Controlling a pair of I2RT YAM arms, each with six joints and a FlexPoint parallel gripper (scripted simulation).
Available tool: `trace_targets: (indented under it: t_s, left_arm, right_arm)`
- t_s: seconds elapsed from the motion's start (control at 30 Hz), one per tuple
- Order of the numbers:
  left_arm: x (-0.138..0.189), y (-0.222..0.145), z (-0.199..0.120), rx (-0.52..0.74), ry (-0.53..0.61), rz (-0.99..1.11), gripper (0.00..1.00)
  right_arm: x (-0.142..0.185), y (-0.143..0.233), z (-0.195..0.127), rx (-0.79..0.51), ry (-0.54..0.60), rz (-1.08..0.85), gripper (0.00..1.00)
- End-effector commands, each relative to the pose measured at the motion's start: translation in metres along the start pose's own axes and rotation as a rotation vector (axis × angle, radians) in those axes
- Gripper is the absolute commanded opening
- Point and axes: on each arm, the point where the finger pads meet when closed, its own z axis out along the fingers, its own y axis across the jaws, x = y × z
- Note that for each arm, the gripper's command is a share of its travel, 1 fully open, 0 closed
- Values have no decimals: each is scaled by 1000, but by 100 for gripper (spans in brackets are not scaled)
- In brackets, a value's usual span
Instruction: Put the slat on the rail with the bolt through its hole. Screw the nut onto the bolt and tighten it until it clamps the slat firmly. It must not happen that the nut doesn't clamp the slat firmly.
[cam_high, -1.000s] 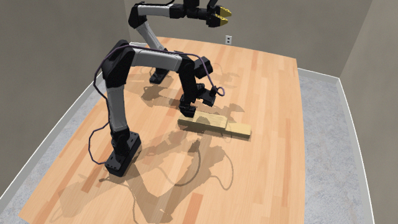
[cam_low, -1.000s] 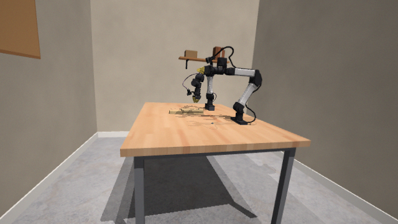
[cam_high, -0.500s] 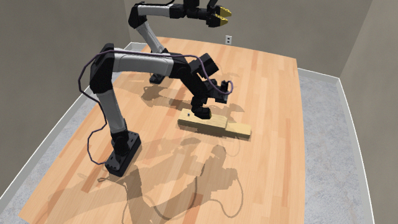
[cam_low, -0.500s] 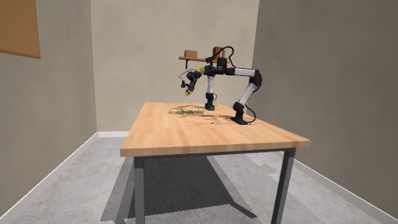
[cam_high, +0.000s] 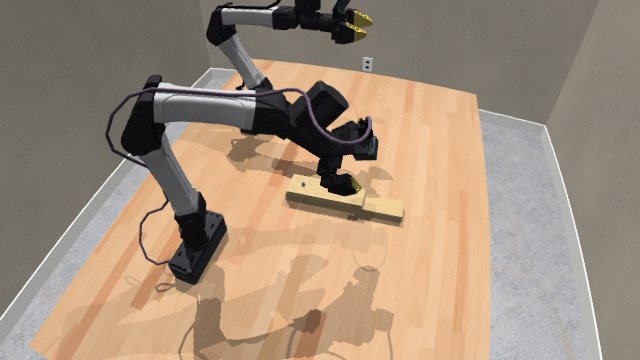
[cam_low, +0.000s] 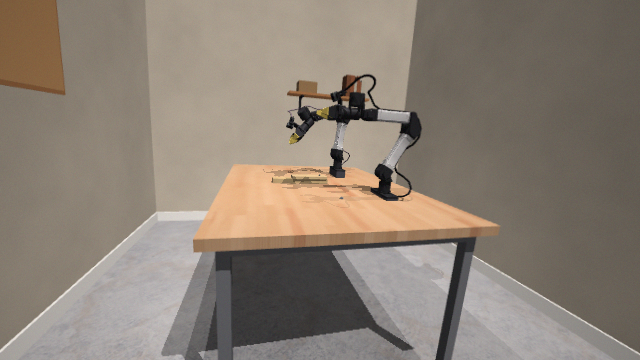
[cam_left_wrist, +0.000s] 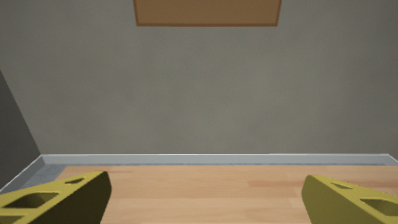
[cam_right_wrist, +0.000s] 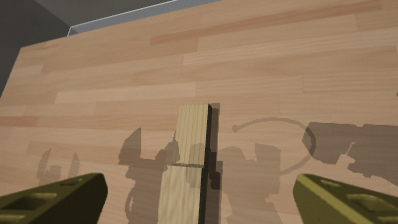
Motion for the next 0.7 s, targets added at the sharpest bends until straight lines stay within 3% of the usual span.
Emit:
trace_targets:
  t_s: [0.0,0.1,0.6,0.67]
  left_arm:
    - [-7,-2,0,6,-27,-4,100]
    - [-7,-2,0,6,-27,-4,100]
    - [-7,-2,0,6,-27,-4,100]
    - [-7,-2,0,6,-27,-4,100]
  right_arm:
    - [-29,-7,-14,-23,-128,-51,100]
    - [-36,-11,-18,-21,-153,-56,100]
    - [-115,-63,-95,70,-515,-151,100]
    - [-115,-63,-95,70,-515,-151,100]
